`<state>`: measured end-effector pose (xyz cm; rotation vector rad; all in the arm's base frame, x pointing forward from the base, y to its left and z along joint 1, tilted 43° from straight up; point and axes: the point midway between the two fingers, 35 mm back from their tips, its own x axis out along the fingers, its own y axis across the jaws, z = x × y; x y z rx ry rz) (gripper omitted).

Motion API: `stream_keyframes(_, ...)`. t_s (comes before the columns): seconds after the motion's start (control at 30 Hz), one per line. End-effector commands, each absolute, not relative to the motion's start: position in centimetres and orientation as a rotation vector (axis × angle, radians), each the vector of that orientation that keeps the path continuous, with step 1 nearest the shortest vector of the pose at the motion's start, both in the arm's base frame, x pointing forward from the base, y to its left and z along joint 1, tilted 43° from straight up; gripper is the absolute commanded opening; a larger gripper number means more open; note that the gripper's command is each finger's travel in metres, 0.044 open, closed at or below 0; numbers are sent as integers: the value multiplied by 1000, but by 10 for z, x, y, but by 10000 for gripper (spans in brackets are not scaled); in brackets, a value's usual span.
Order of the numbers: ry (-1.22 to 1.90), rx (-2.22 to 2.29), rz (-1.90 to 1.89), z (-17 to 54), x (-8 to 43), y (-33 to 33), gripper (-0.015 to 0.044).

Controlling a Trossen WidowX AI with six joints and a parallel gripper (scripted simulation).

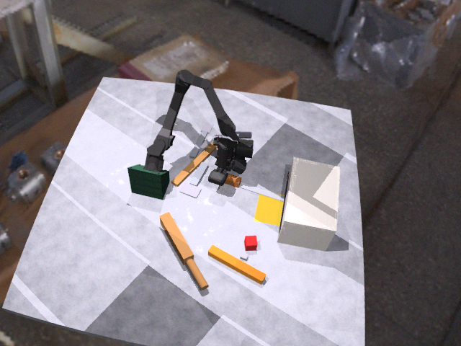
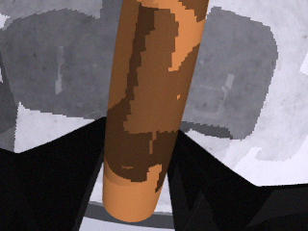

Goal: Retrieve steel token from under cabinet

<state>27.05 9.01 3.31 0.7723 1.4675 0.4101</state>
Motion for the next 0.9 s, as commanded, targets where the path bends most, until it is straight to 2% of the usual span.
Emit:
stream_keyframes(0.0, 1465, 770, 418, 34, 277, 89, 0)
stream_keyframes(0.87, 1463, 769, 418, 32, 307, 83, 0)
